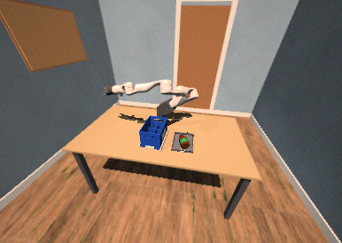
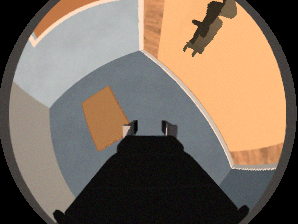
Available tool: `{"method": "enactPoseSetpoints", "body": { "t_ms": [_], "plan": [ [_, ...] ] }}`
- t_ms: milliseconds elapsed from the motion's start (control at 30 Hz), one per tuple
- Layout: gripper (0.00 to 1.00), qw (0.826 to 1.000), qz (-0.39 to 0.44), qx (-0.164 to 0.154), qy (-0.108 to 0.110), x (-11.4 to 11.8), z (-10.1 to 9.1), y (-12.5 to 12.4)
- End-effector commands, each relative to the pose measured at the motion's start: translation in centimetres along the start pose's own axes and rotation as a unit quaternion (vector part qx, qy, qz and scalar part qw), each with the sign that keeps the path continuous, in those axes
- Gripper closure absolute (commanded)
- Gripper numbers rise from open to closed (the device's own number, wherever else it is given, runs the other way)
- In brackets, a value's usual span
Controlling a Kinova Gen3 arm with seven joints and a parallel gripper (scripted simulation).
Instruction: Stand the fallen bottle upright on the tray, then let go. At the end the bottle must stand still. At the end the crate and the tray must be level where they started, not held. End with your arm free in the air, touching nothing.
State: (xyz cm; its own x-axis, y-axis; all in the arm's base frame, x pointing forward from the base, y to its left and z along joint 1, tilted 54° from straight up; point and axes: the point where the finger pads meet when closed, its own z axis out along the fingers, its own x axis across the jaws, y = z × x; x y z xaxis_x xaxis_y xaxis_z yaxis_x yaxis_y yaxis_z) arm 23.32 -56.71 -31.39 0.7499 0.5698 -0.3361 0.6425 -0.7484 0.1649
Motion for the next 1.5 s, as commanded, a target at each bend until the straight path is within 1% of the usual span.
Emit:
{"method": "enactPoseSetpoints", "body": {
  "t_ms": [0, 633, 867, 1033, 1100, 1133, 1300, 1467],
  "plan": [
    [0.00, 1.000, 0.001, -0.001, -0.001, -0.2, -0.1, 0.1],
    [0.00, 1.000, 0.001, -0.001, -0.001, -0.1, -0.1, 0.1],
    [0.00, 1.000, 0.011, 0.008, 0.000, 0.1, -0.9, -0.2],
    [0.00, 0.999, 0.031, 0.027, 0.001, 0.7, -2.7, -0.9],
    [0.00, 0.999, 0.031, 0.027, 0.001, 0.7, -2.7, -0.9],
    [0.00, 0.999, 0.037, 0.033, 0.002, 0.9, -3.2, -1.1],
    [0.00, 0.995, 0.071, 0.067, 0.004, 2.1, -6.4, -2.5],
    [0.00, 0.986, 0.118, 0.114, 0.008, 3.7, -10.8, -4.3]
  ]
}}
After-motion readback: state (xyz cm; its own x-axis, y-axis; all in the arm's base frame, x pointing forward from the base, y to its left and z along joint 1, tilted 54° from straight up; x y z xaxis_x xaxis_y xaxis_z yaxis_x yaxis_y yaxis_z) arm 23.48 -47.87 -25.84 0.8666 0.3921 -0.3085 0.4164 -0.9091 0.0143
